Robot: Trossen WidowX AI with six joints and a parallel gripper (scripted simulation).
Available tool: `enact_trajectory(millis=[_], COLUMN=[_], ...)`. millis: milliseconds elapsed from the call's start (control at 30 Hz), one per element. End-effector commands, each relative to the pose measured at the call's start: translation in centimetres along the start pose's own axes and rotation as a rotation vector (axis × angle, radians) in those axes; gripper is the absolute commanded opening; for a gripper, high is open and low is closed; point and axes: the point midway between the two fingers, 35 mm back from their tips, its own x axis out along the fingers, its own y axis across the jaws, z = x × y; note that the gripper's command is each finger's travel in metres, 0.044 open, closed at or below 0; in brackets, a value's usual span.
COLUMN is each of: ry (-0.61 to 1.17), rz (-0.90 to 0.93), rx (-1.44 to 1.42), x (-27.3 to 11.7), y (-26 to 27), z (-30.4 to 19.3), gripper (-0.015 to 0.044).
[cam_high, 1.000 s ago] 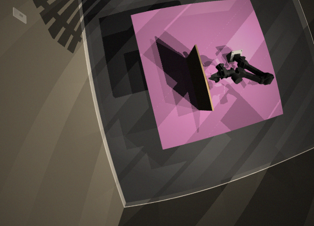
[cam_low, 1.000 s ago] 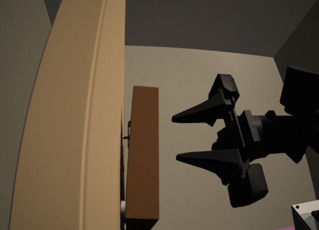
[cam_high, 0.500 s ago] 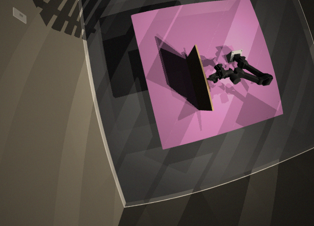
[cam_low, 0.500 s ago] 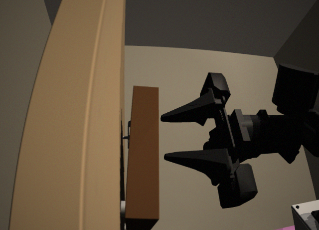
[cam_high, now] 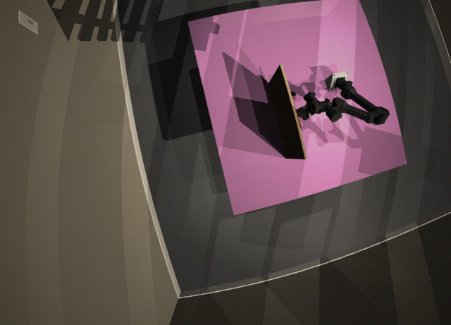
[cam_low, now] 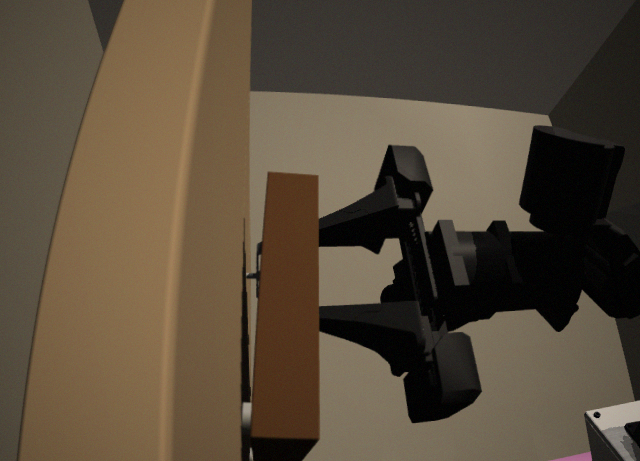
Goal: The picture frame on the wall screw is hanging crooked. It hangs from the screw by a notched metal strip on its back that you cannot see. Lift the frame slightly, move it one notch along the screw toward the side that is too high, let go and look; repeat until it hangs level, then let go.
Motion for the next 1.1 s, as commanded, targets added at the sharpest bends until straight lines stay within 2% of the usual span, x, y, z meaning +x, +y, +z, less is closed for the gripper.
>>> enact_trajectory(millis=[0,167,400,600,667,1067], ry=[0.002,0.002,0.002,0.002,0.002,0.002], rz=[0.004,0.004,0.004,0.004,0.004,0.004], rx=[0.005,0.005,0.005,0.005,0.005,0.005], x=[0.20,0.20,0.20,0.20,0.20,0.19], y=[0.07,0.07,0.07,0.07,0.07,0.19], z=[-0.06,-0.06,-0.06,-0.06,-0.06,-0.03], gripper=[0.0260,0.0260,0.0076,0.0036,0.0000,0.0000])
